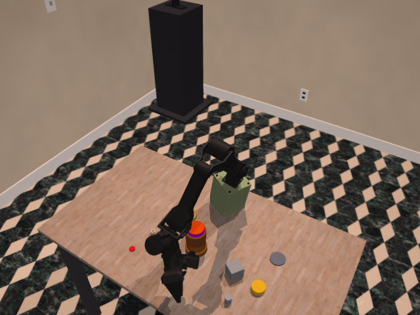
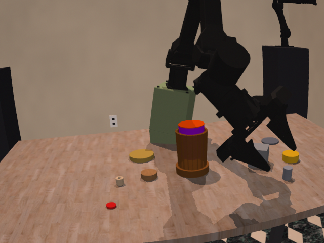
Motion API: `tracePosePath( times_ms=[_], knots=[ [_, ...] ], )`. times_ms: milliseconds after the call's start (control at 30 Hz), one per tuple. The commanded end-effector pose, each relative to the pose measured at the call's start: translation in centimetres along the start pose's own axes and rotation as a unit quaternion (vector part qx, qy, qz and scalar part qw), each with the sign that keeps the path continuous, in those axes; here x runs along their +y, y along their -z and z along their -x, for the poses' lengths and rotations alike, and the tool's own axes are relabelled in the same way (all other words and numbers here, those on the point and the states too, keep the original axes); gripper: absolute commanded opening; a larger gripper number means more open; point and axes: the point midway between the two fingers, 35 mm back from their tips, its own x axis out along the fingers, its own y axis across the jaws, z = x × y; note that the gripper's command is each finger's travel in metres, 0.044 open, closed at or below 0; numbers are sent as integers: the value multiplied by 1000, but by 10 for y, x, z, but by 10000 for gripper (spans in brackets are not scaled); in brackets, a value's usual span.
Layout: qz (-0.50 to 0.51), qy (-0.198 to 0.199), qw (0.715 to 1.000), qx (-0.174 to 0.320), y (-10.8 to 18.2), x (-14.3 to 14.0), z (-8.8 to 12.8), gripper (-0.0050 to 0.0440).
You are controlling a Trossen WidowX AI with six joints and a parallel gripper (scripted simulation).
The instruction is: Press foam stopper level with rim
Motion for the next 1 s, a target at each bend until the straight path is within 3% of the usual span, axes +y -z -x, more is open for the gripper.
tracePosePath(
  times_ms=[0, 67, 333, 400, 433, 467, 700, 900, 967],
  knots=[
    [-93, -17, 995, 27, -1, -4, 22, 280],
    [-166, -40, 984, 49, -3, 7, 41, 232],
    [-380, -87, 913, 117, -13, 32, 79, 40],
    [-380, -87, 913, 117, -13, 32, 79, 40],
    [-441, -91, 883, 133, -15, 36, 84, 16],
    [-460, -100, 870, 147, -19, 44, 95, 0],
    [-612, -119, 750, 220, -36, 70, 132, 0],
    [-717, -121, 625, 286, -55, 94, 165, 0],
    [-717, -121, 625, 286, -55, 94, 165, 0]
  ],
)
